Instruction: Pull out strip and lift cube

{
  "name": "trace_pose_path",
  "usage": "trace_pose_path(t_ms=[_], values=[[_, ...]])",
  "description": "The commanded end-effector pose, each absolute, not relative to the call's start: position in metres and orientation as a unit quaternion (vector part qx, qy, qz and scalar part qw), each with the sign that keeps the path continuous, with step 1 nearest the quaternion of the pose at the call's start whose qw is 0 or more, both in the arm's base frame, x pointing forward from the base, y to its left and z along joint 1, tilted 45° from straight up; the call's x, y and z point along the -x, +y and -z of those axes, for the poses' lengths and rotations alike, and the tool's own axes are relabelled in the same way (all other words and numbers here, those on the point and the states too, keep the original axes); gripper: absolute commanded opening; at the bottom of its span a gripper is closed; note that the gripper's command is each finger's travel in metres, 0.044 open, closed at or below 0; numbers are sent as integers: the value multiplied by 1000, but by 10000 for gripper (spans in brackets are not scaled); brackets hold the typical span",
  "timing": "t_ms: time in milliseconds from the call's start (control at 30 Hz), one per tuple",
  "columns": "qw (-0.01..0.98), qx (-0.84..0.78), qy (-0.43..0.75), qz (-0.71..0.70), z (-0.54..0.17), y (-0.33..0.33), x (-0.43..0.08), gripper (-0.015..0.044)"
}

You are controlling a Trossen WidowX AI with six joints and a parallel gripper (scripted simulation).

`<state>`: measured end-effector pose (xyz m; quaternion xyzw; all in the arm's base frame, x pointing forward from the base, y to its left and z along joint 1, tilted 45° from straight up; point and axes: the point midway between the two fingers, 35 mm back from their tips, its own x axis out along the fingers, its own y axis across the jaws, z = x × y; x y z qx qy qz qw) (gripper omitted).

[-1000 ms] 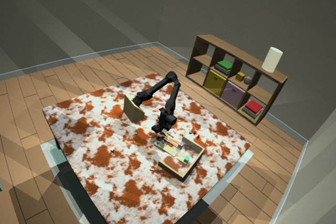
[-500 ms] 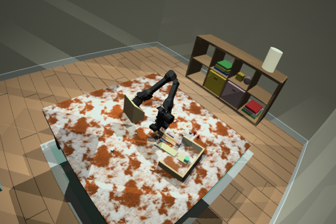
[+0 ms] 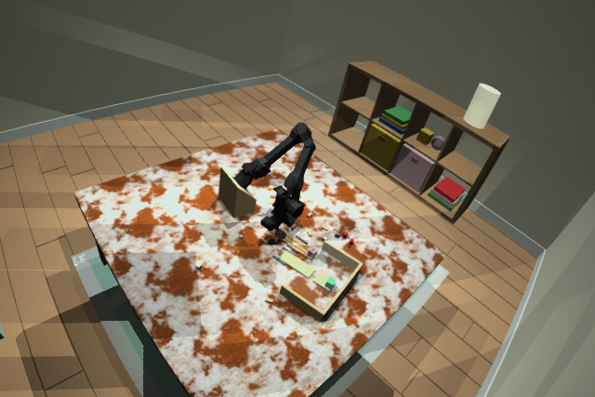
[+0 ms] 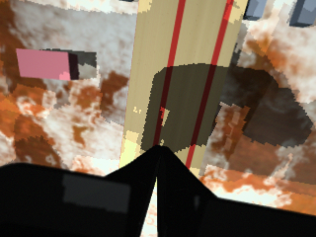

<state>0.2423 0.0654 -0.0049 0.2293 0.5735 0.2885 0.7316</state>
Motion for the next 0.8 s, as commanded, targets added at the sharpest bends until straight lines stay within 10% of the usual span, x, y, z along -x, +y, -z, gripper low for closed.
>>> trace_pose_path(t_ms=[0,767], values=[[720,-232,585,-291,11,69,-227,0],[720,-233,586,-290,17,68,-204,0]])
